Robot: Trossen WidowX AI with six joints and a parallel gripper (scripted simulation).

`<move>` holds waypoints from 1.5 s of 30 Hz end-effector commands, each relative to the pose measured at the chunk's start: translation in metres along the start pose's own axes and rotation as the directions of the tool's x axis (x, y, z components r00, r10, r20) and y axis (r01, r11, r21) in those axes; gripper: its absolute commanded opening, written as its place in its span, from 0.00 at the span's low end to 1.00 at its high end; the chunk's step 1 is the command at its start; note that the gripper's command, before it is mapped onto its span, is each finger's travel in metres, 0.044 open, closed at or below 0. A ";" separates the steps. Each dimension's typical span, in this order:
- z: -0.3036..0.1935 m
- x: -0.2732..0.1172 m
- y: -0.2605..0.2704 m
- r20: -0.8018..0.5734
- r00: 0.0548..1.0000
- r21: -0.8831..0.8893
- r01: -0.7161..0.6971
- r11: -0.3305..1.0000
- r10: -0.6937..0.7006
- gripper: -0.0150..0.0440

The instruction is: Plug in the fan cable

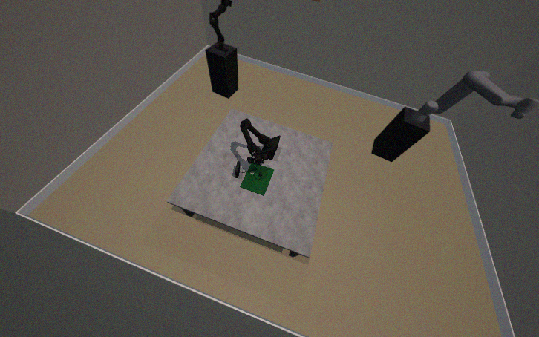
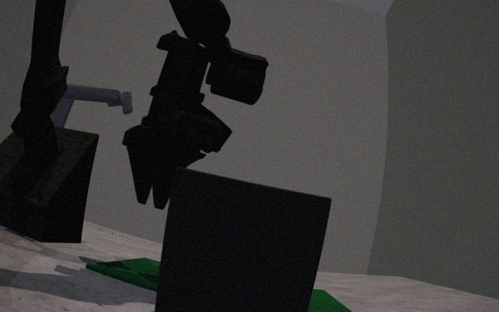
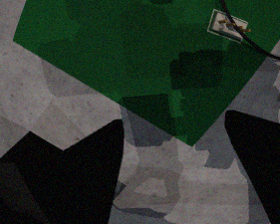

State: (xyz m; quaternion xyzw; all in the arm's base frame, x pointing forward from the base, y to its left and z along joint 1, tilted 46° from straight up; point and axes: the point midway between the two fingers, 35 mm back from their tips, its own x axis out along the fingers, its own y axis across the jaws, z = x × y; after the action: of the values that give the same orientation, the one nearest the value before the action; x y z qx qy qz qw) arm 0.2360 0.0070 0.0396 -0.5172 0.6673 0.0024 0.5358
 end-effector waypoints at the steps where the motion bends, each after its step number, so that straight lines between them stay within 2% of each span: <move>1: 0.022 -0.016 -0.003 0.010 1.000 0.005 0.005 1.000 -0.005 0.91; 3: 0.040 -0.030 -0.003 0.012 1.000 0.003 0.009 1.000 -0.009 1.00; 9: 0.088 -0.070 0.008 0.015 1.000 -0.001 0.028 1.000 -0.027 1.00; 14: 0.093 -0.075 0.010 0.015 0.999 -0.001 0.030 1.000 -0.030 1.00; 17: 0.096 -0.059 0.009 0.017 0.999 -0.001 0.029 1.000 -0.029 1.00; 24: 0.095 0.023 0.006 0.014 0.999 0.000 0.034 0.999 -0.034 1.00; 45: 0.095 0.044 0.005 0.014 0.999 -0.001 0.034 0.999 -0.034 1.00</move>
State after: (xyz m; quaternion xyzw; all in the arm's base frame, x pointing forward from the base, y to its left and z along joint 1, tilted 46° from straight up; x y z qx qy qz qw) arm 0.3079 0.0384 -0.0297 -0.5244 0.6518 -0.0036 0.5478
